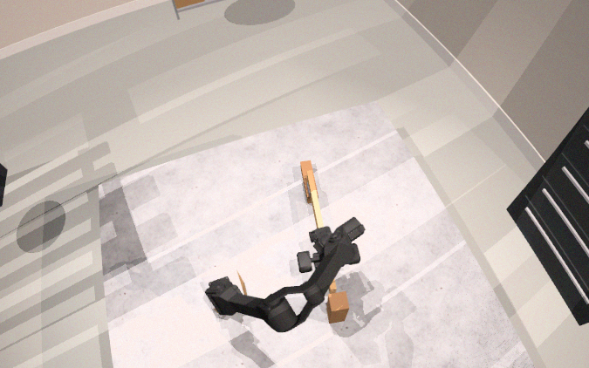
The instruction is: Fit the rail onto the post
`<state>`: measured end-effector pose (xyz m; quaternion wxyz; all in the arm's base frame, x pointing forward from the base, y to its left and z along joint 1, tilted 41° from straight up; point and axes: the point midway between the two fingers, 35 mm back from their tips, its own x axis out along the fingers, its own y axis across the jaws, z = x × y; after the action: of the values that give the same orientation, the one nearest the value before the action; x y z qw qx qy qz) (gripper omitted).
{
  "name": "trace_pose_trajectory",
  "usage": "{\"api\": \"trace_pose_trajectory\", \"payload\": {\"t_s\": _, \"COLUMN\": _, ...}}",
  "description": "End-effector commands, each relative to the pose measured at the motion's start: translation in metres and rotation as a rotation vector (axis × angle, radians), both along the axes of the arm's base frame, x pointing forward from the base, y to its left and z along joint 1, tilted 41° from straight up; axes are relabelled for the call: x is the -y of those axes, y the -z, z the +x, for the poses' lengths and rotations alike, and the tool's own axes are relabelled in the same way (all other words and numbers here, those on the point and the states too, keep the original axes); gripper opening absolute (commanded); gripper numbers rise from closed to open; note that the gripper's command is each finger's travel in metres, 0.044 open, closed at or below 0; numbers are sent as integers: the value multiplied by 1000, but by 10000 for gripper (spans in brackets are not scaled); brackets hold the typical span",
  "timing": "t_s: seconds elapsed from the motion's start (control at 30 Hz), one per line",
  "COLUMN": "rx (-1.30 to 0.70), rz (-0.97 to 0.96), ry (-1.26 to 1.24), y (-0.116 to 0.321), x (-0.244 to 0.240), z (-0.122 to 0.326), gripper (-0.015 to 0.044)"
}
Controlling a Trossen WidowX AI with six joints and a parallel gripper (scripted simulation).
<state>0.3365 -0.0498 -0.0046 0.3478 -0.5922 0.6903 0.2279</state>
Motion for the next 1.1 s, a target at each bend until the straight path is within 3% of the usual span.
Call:
{"api": "trace_pose_trajectory", "payload": {"t_s": 0.0, "rx": 3, "rz": 5, "ry": -5, "y": -1, "x": -2, "z": 1, "gripper": 0}}
{"api": "trace_pose_trajectory", "payload": {"t_s": 1.07, "rx": 4, "rz": 5, "ry": -5, "y": 0, "x": -4, "z": 2, "gripper": 0}}
